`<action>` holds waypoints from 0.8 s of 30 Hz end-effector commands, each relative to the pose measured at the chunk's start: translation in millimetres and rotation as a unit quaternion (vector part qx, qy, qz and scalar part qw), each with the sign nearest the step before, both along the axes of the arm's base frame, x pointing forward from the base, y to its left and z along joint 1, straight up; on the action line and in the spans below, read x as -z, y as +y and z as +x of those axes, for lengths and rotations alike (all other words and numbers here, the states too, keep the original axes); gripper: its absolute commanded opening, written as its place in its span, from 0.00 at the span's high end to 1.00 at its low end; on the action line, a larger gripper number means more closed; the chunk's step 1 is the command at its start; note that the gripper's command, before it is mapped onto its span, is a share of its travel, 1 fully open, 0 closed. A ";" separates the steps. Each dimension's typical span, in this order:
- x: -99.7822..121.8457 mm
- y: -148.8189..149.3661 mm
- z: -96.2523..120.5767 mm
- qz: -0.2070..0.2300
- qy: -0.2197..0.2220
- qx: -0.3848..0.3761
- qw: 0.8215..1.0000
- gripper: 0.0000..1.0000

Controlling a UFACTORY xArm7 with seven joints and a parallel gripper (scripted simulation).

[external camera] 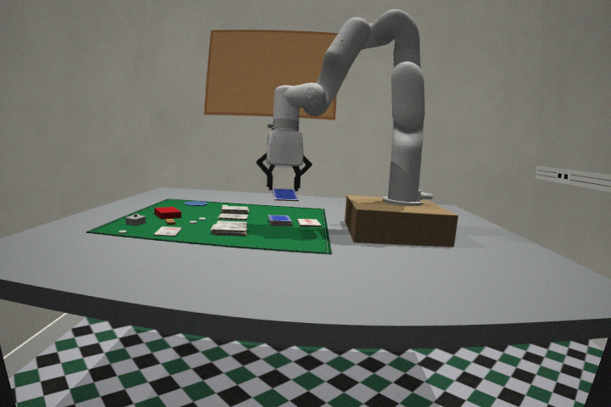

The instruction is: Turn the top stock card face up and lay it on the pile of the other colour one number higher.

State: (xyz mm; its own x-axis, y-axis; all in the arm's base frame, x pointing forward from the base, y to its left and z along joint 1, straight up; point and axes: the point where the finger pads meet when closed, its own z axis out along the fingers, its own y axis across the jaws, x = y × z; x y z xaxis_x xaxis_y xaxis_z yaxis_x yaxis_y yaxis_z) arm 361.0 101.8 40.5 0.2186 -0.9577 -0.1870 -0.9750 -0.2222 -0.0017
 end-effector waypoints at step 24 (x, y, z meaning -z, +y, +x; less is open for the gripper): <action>-0.7 7.1 -0.2 -0.210 -0.043 0.000 0.977 0.26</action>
